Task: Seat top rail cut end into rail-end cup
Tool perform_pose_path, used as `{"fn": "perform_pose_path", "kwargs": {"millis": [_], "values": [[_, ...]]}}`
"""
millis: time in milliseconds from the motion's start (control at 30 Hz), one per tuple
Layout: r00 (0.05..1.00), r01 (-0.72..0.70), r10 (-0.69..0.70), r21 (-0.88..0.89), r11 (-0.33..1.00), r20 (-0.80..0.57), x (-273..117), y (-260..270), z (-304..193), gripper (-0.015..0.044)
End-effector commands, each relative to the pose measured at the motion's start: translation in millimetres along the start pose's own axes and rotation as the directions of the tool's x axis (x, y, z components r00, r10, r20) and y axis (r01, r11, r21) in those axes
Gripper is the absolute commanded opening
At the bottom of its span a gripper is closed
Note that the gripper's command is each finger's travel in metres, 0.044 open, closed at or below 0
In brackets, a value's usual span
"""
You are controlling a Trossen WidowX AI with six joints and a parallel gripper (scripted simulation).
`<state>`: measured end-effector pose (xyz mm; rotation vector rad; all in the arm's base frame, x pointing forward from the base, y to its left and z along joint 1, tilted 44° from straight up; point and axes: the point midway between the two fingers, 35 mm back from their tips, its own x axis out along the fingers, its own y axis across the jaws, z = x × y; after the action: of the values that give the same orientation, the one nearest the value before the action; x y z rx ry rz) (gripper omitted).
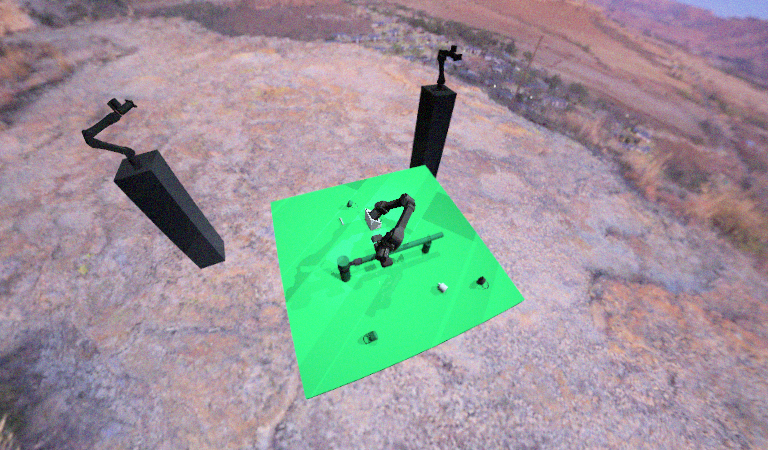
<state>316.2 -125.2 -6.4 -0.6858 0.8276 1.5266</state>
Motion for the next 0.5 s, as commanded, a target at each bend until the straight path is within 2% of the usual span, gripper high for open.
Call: {"fn": "perform_pose_path", "kwargs": {"millis": [0,467], "values": [[1.0,0.017,-0.017,0.004,1.0,-0.019,-5.6,-1.9,-7.8,0.0],[1.0,0.017,-0.017,0.004,1.0,-0.019,-5.0,-2.2,-12.1,0.0]]}}
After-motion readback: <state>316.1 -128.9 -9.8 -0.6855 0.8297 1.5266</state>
